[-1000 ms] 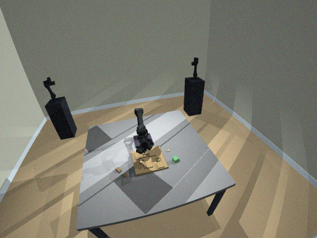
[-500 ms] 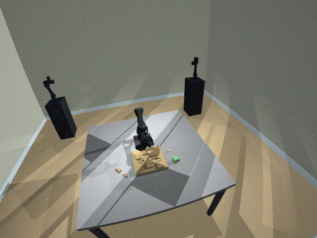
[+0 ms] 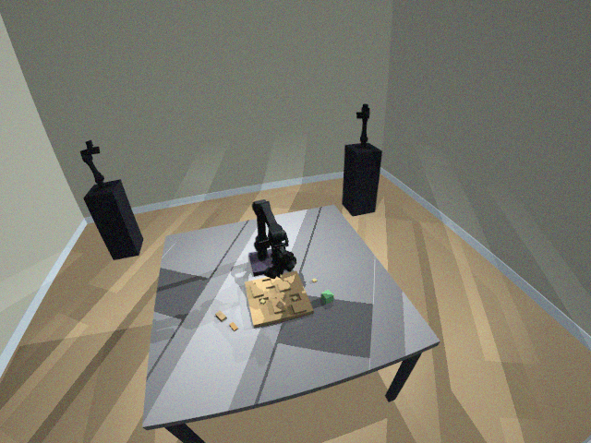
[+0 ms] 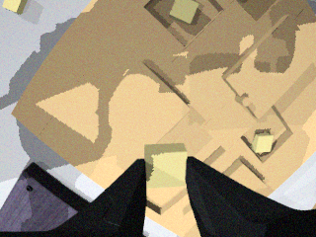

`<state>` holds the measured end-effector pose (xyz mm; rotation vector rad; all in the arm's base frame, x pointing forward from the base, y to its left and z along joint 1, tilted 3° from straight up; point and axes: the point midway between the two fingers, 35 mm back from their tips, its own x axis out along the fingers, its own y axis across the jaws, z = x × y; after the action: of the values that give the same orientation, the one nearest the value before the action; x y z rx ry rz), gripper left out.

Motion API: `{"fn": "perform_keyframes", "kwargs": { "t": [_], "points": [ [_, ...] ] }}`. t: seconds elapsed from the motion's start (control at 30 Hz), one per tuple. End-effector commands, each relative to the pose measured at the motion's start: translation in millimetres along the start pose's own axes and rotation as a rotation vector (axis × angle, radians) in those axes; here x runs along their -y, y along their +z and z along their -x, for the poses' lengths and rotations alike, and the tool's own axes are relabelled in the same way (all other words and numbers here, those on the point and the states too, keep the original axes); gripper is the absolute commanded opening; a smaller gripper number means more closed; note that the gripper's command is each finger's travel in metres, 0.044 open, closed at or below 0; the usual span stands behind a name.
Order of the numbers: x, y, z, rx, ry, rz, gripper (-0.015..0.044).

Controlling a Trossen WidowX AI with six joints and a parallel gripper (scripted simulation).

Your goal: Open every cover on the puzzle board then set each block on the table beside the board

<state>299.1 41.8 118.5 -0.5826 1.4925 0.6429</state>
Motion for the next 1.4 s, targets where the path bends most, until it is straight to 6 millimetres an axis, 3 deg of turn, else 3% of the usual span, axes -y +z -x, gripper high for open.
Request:
{"fn": "perform_keyframes", "kwargs": {
  "t": [0.0, 0.7, 1.37],
  "points": [
    [-9.7, 9.6, 1.7, 0.004, -0.001, -0.005, 0.0080],
    [-77.5, 52.3, 2.7, 0.008, 0.003, -0.005, 0.0080],
    [-151.9, 75.8, 3.4, 0.010, 0.012, -0.005, 0.0080]
  ]
}}
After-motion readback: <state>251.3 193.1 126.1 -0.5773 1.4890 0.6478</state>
